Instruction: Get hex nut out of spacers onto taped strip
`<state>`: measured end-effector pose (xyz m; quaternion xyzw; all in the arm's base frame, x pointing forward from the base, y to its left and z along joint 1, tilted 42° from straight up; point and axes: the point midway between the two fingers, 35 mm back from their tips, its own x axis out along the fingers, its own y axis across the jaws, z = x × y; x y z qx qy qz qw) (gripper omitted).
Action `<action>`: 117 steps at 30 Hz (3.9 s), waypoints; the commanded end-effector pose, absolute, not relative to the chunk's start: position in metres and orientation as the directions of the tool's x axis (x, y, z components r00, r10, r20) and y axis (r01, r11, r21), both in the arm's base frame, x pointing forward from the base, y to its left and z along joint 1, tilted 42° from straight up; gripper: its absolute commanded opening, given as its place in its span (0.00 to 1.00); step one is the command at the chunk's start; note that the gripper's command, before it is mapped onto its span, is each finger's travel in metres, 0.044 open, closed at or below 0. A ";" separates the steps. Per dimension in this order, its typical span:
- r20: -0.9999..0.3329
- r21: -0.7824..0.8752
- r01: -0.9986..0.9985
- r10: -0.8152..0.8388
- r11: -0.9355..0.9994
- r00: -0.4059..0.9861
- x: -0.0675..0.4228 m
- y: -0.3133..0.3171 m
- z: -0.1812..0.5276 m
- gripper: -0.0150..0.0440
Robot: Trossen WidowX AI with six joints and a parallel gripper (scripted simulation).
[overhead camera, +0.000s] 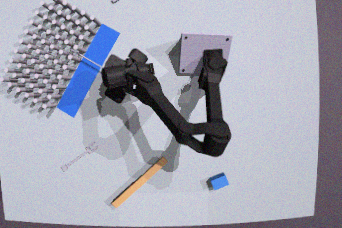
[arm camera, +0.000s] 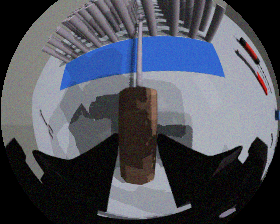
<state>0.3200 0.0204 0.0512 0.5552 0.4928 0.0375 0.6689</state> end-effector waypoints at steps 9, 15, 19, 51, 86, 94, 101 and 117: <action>-0.612 0.786 0.481 0.596 0.388 0.520 0.329 0.016 0.053 0.25; -0.612 0.786 0.481 0.596 0.388 0.520 0.332 0.015 0.052 0.25; -0.612 0.786 0.481 0.596 0.388 0.520 0.334 0.014 0.051 0.25; -0.612 0.786 0.481 0.595 0.388 0.521 0.350 0.005 0.045 0.25; -0.612 0.786 0.480 0.594 0.389 0.522 0.368 -0.005 0.039 0.25; -0.612 0.786 0.480 0.594 0.389 0.522 0.372 -0.007 0.038 0.25; -0.612 0.786 0.480 0.594 0.389 0.522 0.376 -0.009 0.036 0.25; -0.612 0.786 0.480 0.593 0.389 0.523 0.384 -0.014 0.032 0.25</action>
